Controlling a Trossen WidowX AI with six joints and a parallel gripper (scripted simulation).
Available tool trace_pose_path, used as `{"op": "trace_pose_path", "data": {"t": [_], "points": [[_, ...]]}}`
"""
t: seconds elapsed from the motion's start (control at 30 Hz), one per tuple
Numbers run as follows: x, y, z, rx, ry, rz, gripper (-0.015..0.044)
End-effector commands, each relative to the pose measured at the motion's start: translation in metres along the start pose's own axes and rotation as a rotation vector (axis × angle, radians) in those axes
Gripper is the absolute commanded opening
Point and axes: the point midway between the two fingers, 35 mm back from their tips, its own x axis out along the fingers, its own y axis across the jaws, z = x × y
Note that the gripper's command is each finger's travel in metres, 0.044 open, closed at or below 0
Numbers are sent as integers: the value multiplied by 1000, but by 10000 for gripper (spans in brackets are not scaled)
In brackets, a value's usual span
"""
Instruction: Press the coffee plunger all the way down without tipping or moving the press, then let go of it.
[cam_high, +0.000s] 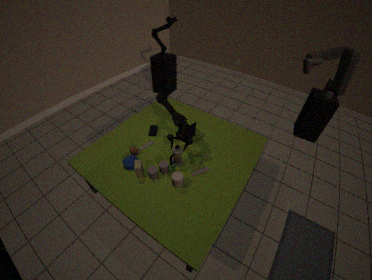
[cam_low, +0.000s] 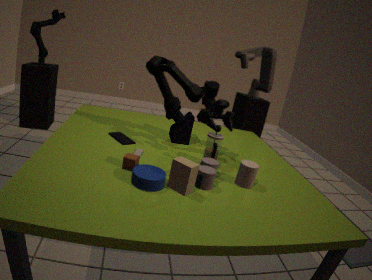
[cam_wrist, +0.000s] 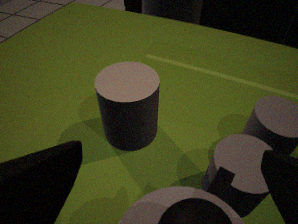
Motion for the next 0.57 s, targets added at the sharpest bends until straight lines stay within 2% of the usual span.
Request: {"op": "trace_pose_path", "data": {"t": [0.0, 0.2, 0.53], "points": [[-15, 1, 19, 10, -5, 1, 440], [-62, -7, 52, 4, 2, -6, 440], [-63, -8, 52, 5, 2, -8, 440]]}}
